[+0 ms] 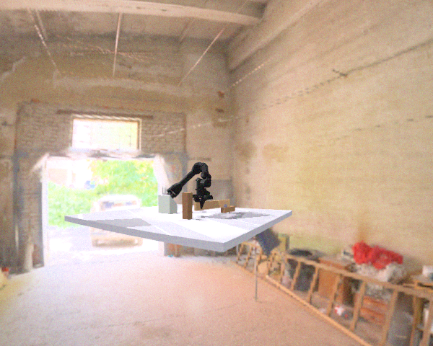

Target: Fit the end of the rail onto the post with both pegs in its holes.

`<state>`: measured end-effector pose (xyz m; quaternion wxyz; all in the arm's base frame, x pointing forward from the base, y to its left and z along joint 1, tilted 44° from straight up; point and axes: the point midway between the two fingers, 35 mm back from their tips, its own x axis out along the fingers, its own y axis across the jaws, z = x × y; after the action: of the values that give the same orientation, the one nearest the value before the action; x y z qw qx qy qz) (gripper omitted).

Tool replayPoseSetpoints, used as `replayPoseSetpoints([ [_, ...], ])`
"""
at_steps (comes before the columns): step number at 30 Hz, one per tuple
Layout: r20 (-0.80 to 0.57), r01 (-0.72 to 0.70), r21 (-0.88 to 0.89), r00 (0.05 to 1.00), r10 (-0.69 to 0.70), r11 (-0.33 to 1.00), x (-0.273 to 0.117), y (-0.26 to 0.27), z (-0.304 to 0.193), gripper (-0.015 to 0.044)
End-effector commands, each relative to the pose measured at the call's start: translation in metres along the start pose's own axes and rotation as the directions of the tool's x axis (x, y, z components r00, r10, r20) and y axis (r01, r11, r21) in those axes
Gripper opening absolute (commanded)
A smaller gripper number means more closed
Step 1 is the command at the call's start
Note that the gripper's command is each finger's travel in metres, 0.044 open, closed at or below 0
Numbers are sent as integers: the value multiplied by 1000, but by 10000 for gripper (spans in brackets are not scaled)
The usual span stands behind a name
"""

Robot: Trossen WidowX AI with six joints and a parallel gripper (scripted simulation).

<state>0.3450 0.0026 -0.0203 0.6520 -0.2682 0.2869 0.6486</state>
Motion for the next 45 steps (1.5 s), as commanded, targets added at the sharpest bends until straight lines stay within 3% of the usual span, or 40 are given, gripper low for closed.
replayPoseSetpoints([
  [1, 1, 8, 0, 1000, -8, 1000, -2, -2, 0, 0],
  [45, 1, 8, 0, 1000, -8, 1000, -2, -3, 3, 0],
])
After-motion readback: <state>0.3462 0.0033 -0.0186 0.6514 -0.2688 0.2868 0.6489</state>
